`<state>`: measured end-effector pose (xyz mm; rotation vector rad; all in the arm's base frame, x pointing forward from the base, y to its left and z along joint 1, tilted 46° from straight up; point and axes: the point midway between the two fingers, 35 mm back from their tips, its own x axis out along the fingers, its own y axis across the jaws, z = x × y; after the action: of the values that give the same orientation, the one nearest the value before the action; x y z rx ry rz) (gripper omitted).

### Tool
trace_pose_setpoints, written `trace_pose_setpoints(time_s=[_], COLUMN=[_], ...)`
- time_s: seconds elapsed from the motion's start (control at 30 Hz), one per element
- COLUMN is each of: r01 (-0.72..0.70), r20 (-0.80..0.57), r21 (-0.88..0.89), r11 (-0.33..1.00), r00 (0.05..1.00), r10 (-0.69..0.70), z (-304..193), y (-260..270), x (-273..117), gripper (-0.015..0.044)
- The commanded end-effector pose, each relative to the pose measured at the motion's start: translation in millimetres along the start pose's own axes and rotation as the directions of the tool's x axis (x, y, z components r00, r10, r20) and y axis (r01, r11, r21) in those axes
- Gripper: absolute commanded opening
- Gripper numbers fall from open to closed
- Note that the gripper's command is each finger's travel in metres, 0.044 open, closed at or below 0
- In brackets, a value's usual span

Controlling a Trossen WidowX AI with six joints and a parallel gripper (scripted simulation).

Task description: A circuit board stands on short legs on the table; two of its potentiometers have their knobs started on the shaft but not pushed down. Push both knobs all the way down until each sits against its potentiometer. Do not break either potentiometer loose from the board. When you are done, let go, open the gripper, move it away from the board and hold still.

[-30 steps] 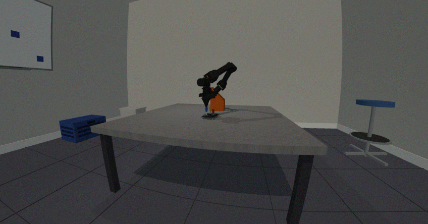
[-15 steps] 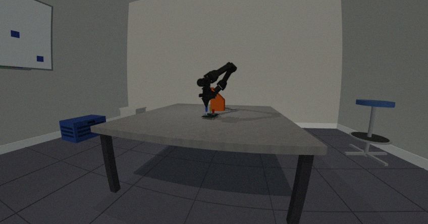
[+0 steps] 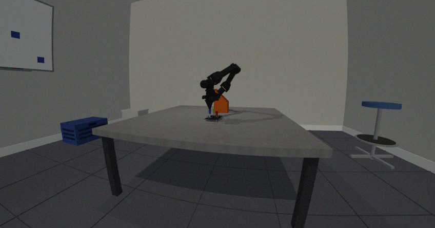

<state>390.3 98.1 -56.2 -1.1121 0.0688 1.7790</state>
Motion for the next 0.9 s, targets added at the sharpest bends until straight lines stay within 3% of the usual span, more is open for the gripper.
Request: trace_pose_setpoints(time_s=[0.0,0.87], r01=[0.003,0.003], r20=[0.004,0.004], r21=[0.0,0.0], r11=[1.0,1.0], r00=[1.0,1.0], r10=[-0.003,-0.003], z=[0.7,0.8], y=[-1.0,-1.1], x=[4.7,14.2], gripper=[0.0,0.0])
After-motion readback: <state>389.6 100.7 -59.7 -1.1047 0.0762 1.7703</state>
